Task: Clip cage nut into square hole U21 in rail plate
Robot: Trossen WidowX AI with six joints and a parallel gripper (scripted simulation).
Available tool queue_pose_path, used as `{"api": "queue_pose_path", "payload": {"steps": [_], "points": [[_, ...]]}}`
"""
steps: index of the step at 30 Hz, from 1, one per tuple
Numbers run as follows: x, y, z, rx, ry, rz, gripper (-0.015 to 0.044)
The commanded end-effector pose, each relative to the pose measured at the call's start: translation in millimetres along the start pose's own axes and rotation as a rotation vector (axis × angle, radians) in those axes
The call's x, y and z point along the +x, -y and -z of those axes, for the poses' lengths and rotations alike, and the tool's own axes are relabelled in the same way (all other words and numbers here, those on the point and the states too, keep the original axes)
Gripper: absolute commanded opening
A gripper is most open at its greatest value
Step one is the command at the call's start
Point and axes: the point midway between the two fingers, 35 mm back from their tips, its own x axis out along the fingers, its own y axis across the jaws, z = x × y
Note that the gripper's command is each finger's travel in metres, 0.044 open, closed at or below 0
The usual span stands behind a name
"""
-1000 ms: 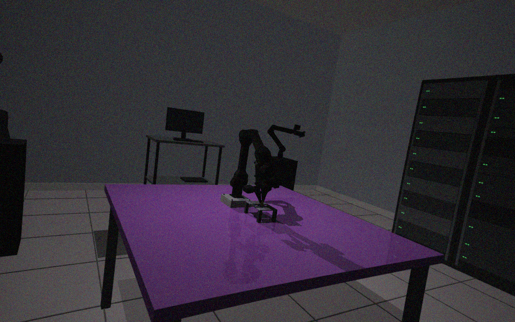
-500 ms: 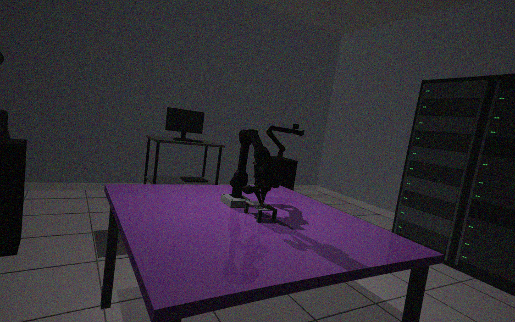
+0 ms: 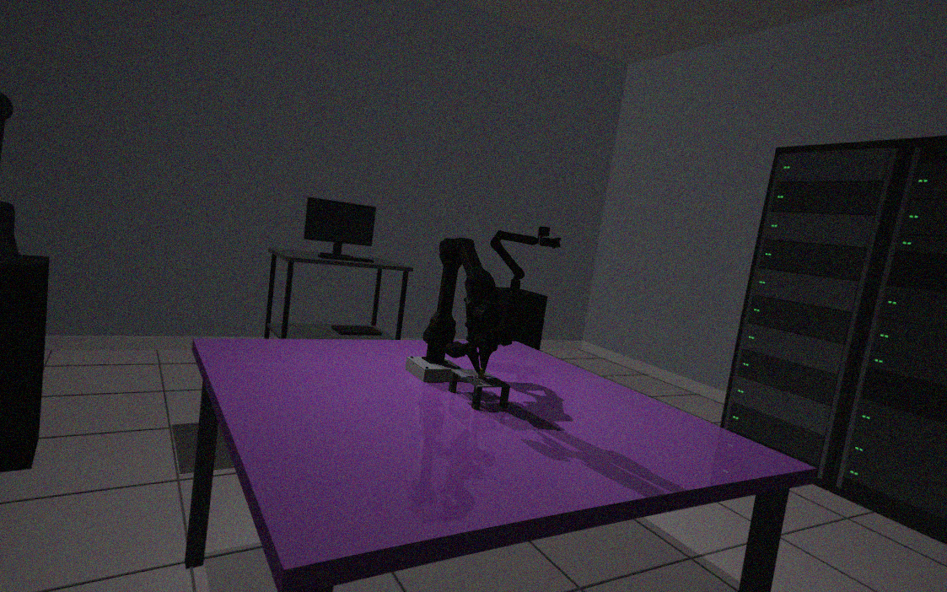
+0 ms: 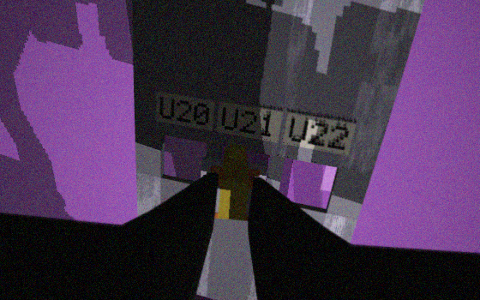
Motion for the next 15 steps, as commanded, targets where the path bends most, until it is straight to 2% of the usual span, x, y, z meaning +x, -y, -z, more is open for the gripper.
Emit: {"api": "queue_pose_path", "payload": {"steps": [1,15], "points": [[0.2,-0.1,-0.3,-0.003,0.001,-0.010,0.0037],[0.7,1.3,-0.3,-0.004,0.001,-0.035,0.0037]]}}
